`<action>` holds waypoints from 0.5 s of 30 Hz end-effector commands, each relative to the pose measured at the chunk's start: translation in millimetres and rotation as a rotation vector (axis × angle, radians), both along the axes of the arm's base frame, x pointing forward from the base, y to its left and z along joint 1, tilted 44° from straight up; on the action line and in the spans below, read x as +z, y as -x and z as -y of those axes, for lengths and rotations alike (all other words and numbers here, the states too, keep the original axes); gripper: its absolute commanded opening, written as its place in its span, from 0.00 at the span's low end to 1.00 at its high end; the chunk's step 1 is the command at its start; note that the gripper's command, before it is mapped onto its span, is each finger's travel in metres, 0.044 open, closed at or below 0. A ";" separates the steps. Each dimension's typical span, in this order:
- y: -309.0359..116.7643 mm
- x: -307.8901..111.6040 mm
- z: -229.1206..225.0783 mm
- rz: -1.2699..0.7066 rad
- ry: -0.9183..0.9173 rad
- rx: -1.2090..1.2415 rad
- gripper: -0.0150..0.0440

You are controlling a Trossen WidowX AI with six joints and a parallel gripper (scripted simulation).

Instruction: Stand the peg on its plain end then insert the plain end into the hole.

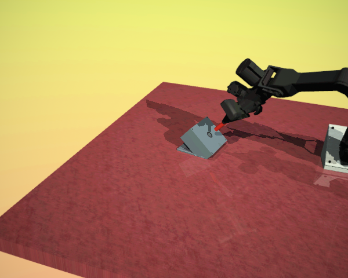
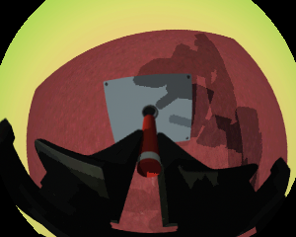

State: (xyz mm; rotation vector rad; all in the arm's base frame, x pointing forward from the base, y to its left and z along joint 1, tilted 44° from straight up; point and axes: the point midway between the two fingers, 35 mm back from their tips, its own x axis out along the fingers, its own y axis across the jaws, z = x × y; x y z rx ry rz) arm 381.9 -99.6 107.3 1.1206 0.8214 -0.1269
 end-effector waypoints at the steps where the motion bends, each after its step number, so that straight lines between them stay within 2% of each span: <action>1: -2.0 -2.4 -1.1 -0.003 0.001 -0.004 0.25; 15: -15.7 -14.9 -7.1 -0.001 0.003 -0.003 0.25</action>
